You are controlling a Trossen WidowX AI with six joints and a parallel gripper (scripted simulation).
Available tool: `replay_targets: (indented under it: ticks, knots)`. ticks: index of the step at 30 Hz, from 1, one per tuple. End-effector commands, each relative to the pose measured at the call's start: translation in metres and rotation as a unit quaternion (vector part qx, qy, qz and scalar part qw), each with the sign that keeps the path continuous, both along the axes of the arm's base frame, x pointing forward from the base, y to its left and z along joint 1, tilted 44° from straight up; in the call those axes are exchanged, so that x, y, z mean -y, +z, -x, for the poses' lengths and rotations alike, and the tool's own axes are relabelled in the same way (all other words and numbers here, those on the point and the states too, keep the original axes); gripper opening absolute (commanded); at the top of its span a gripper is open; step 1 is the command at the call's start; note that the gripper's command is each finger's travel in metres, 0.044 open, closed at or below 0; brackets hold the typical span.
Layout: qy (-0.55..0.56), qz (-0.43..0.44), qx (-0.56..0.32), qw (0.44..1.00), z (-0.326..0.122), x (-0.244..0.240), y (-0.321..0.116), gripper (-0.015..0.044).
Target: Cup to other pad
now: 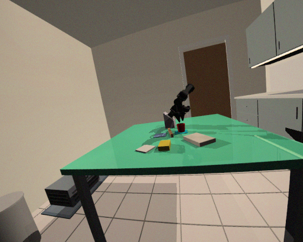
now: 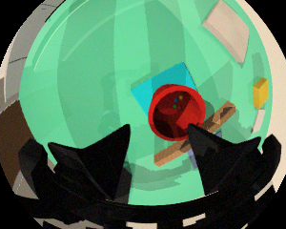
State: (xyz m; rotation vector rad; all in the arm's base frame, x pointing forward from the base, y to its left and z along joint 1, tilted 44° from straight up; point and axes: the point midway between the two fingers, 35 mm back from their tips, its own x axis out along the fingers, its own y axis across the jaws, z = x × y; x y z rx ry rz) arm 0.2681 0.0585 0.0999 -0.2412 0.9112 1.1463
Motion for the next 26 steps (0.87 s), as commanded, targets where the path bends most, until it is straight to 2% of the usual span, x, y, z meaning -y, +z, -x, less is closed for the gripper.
replay_targets:
  ticks: [1,3,18,26]
  knots:
    - [-0.001,0.0,-0.001,1.0,0.0,0.001,0.001,0.039]
    - [-0.001,0.001,-0.001,1.0,0.0,0.004,0.004,0.044]
    - [-0.001,0.0,0.001,1.0,0.005,0.042,0.044,0.044]
    - [-0.002,0.0,0.003,1.0,0.004,0.04,0.043,0.044]
